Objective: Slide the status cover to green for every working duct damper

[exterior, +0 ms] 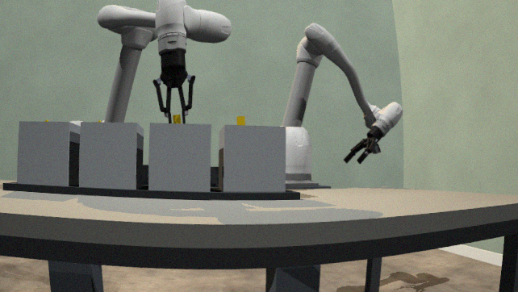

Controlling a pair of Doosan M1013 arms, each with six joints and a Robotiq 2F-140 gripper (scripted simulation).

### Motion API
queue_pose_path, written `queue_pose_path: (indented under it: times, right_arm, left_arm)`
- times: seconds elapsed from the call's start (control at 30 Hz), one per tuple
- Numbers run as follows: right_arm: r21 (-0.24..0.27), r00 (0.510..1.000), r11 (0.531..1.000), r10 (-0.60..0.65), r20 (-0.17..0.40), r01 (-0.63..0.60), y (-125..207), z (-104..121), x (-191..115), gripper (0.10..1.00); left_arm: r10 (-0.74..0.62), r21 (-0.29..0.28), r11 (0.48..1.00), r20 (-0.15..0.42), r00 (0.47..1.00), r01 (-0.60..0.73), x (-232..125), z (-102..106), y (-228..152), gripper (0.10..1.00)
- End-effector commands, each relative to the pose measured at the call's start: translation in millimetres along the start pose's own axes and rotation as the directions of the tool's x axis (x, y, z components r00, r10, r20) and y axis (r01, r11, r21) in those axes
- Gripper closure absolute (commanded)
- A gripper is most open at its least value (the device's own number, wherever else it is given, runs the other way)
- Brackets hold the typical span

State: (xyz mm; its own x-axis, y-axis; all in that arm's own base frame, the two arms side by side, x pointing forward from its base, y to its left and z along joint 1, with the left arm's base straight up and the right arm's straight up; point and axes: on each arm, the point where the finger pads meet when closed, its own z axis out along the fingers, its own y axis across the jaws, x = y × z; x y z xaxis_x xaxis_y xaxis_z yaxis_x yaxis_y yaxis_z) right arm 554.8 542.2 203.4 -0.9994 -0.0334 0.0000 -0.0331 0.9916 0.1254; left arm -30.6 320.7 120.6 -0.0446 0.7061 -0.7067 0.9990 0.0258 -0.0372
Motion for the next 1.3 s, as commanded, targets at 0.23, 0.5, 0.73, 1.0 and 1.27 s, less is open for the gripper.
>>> queue_pose_path:
  times: [0.23, 0.5, 0.73, 1.0, 1.27]
  right_arm:
    - [-0.001, 1.000, 1.000, 0.000, 0.001, 0.000, 0.4, -1.0, -0.2, 0.795]
    - [-0.001, 1.000, 1.000, 0.000, 0.001, 0.000, 0.4, -1.0, -0.2, 0.795]
    - [-0.001, 1.000, 1.000, 0.000, 0.001, 0.000, 0.4, -1.0, -0.2, 0.795]
    - [-0.001, 1.000, 1.000, 0.000, 0.001, 0.000, 0.4, -1.0, -0.2, 0.902]
    - [-0.001, 1.000, 1.000, 0.000, 0.001, 0.000, 0.4, -1.0, -0.2, 0.902]
  left_arm:
    - [0.000, 0.000, 1.000, -0.001, 1.000, 0.000, 0.0, -0.4, -0.1, 0.098]
    - [0.000, 0.000, 1.000, -0.001, 1.000, 0.000, 0.0, -0.4, -0.1, 0.098]
    - [0.000, 0.000, 1.000, -0.001, 1.000, 0.000, 0.0, -0.4, -0.1, 0.098]
    - [0.000, 0.000, 1.000, -0.001, 1.000, 0.000, 0.0, -0.4, -0.1, 0.098]
    - [0.000, 0.000, 1.000, -0.001, 1.000, 0.000, 0.0, -0.4, -0.1, 0.098]
